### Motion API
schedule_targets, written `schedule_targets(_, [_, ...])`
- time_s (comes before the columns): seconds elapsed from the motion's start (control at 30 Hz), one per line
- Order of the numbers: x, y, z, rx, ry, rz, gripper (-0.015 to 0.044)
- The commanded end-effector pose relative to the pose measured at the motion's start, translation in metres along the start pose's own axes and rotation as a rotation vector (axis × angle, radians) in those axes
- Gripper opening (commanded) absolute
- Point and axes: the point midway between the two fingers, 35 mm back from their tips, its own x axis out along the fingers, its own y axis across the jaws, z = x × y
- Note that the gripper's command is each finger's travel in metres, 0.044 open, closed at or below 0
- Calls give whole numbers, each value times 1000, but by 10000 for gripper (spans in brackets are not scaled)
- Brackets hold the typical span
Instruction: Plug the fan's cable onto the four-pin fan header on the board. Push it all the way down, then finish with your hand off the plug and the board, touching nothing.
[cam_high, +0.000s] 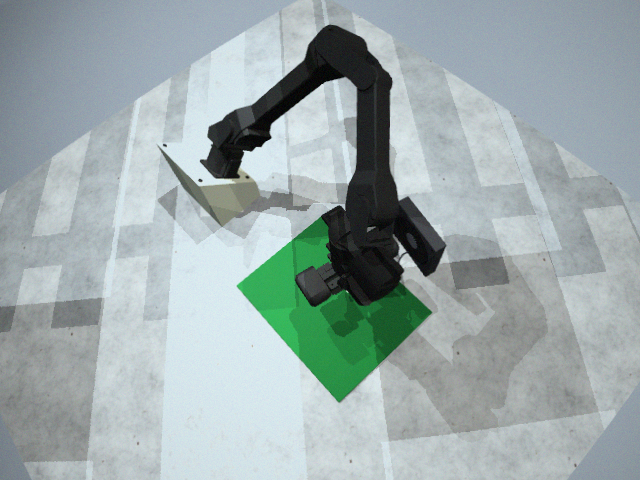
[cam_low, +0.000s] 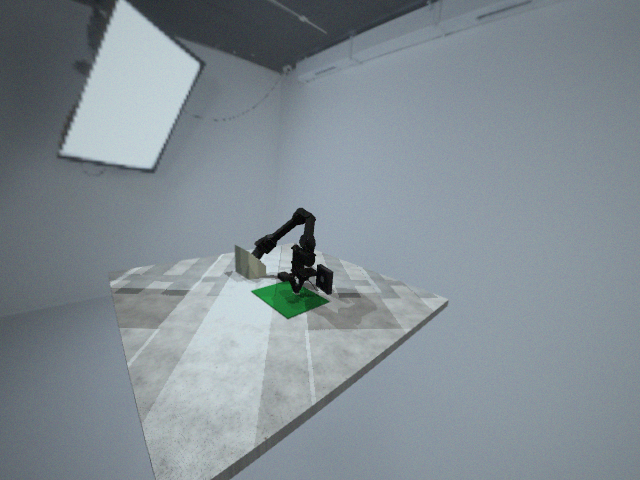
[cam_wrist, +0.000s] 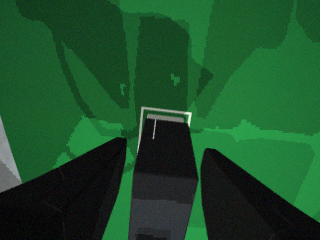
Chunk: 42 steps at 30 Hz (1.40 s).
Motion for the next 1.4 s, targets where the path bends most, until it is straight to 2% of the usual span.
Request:
schedule_targets(0.0, [0,0,0,-1,-1,0,236])
schedule_targets(0.03, [0,0,0,-1,-1,0,260])
schedule_targets(0.13, [-3,0,0,-1,0,-1,260])
schedule_targets(0.23, [-43,-1,1,2,3,-2,260])
schedule_targets(0.3, [-55,-1,1,3,4,-1,260])
schedule_targets(0.47, [-56,-12,0,4,3,-4,260])
schedule_targets(0.7, [-56,-117,-25,4,4,-9,260])
schedule_targets(1.37, [-56,-119,-26,4,4,-8,260])
